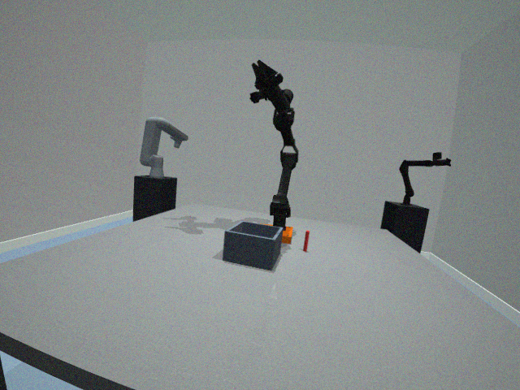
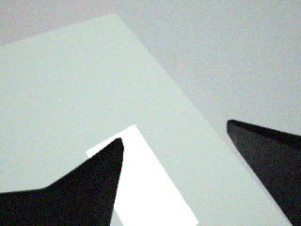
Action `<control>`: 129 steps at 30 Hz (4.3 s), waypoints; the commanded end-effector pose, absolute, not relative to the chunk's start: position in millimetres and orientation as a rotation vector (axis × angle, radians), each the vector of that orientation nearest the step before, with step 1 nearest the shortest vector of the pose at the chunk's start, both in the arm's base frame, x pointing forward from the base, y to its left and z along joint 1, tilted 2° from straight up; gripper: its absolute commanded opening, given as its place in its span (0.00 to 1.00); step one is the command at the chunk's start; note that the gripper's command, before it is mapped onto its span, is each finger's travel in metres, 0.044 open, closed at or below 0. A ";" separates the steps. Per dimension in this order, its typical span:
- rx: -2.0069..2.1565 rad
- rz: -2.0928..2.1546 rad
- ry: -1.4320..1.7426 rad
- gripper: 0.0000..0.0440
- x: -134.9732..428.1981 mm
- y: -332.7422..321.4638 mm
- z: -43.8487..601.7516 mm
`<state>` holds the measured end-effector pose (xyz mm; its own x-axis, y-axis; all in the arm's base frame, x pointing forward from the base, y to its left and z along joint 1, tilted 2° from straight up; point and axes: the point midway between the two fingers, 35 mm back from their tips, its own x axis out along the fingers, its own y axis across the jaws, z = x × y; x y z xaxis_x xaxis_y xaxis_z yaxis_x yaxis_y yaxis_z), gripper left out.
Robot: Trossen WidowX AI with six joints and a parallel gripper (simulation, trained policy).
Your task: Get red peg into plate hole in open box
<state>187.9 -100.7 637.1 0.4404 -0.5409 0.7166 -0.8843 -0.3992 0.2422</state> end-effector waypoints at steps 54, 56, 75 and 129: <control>1.691 -0.545 0.355 1.00 344.3 29.3 267.6; 1.651 -0.571 0.419 1.00 336.8 37.7 255.6; 1.224 -0.839 0.981 1.00 239.4 86.3 153.7; 0.900 -0.796 1.310 0.00 187.1 99.6 40.4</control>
<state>181.7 103.2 31.8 0.0718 0.0227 -0.9972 0.8993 0.4309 0.0746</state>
